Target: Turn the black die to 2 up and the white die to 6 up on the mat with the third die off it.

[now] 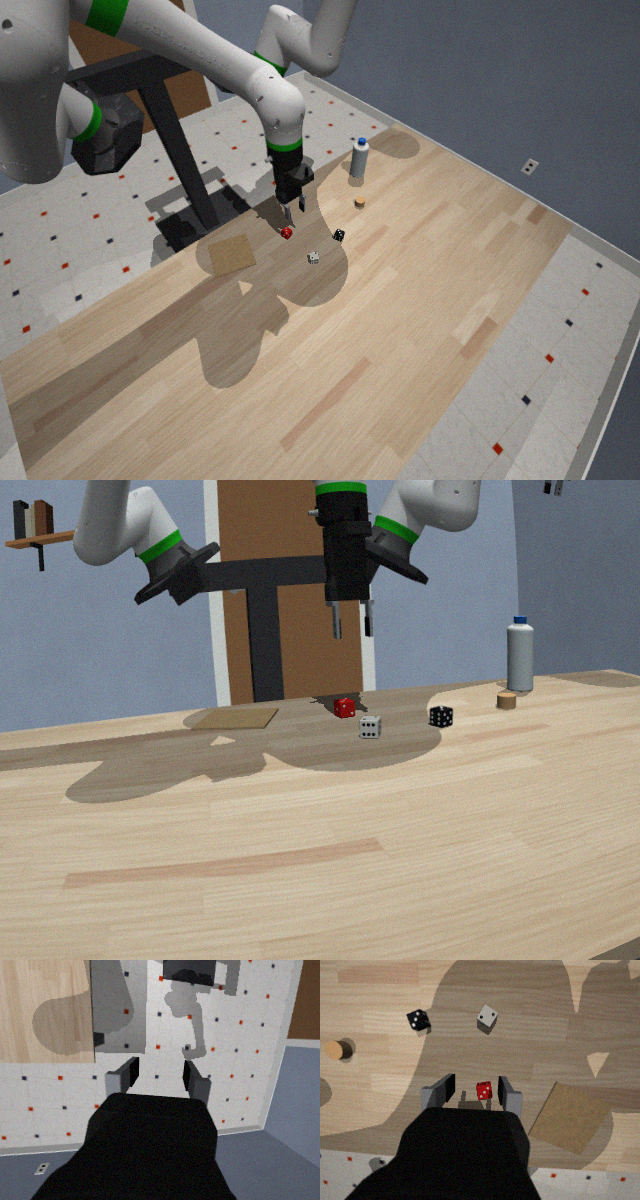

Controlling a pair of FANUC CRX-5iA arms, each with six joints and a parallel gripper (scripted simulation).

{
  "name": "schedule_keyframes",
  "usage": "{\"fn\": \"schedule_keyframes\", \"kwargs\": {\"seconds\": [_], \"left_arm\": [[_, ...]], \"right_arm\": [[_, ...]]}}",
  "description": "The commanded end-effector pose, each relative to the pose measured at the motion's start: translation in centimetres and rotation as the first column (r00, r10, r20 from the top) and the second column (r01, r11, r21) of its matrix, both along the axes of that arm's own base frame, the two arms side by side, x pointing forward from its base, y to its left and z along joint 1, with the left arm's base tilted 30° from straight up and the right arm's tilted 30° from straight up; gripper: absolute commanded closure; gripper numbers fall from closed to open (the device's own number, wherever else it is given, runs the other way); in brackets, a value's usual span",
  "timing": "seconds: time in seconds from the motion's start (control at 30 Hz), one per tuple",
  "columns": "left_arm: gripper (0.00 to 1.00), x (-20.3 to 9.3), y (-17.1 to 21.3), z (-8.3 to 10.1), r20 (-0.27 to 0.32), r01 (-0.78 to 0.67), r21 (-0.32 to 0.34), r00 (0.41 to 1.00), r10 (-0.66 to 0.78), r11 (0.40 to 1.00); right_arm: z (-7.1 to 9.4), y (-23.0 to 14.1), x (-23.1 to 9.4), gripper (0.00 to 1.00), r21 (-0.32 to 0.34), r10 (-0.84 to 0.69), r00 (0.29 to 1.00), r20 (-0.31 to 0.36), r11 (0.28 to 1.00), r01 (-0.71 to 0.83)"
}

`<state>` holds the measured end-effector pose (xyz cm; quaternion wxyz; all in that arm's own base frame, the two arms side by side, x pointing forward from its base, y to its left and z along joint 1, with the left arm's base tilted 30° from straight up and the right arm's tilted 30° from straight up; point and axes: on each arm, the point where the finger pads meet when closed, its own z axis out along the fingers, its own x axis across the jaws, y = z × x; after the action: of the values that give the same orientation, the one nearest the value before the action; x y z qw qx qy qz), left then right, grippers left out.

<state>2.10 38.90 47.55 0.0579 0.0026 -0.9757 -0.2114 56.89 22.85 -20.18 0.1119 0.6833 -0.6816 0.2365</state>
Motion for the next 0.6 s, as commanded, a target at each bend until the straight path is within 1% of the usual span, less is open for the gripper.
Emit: {"fn": "schedule_keyframes", "kwargs": {"seconds": [0.0,0.1,0.3,0.57], "left_arm": [[0.00,0.0,0.0,0.1,0.000,0.000,0.002,1.000,0.000,1.000],[0.00,0.0,0.0,0.1,0.000,0.000,0.002,1.000,0.000,1.000],[0.00,0.0,0.0,0.1,0.000,0.000,0.002,1.000,0.000,1.000],[0.00,0.0,0.0,0.1,0.000,0.000,0.002,1.000,0.000,1.000]], "right_arm": [[-0.6,-0.4,-2.4,0.00,0.005,-0.003,1.000,0.003,1.000,0.003],[-0.9,-0.8,-3.5,0.00,0.006,-0.007,1.000,0.000,1.000,0.007],[-1.1,-1.1,-4.4,0.00,0.006,-0.011,1.000,-0.002,1.000,0.011],[-1.2,-1.2,-4.6,0.00,0.006,-0.012,1.000,-0.003,1.000,0.012]]}}
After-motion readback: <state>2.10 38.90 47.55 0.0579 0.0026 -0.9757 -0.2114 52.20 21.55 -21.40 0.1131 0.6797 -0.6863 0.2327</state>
